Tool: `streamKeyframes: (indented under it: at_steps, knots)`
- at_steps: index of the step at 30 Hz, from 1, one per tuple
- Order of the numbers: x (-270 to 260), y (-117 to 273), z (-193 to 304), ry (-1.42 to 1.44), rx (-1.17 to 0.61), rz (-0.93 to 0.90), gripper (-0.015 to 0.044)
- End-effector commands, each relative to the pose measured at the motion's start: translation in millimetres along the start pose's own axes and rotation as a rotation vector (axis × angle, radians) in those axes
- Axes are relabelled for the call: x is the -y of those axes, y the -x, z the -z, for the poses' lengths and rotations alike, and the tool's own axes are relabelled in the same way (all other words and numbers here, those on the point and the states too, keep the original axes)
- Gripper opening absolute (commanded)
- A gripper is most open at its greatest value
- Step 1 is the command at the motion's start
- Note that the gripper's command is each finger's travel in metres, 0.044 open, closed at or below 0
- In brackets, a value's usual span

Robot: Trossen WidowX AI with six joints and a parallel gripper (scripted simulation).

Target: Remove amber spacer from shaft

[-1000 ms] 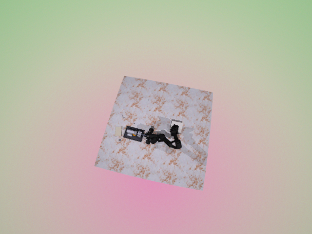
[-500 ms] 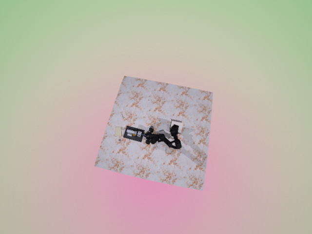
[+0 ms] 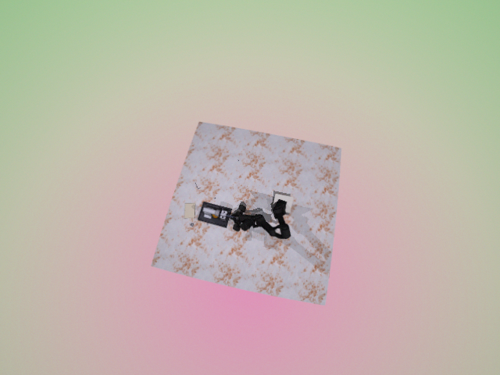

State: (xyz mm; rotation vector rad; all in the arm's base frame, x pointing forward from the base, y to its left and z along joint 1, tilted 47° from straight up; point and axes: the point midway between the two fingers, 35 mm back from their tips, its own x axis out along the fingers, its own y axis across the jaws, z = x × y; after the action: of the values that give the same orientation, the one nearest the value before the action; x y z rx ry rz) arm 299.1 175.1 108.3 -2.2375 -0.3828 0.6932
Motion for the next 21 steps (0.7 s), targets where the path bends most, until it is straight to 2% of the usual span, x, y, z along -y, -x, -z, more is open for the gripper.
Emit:
streamKeyframes:
  at_steps: [1,21]
  knots:
    - [-0.1,-0.5,1.4,0.004,-0.006,-0.002,0.0]
    - [0.0,-3.6,3.2,0.004,-0.006,-0.002,0.0]
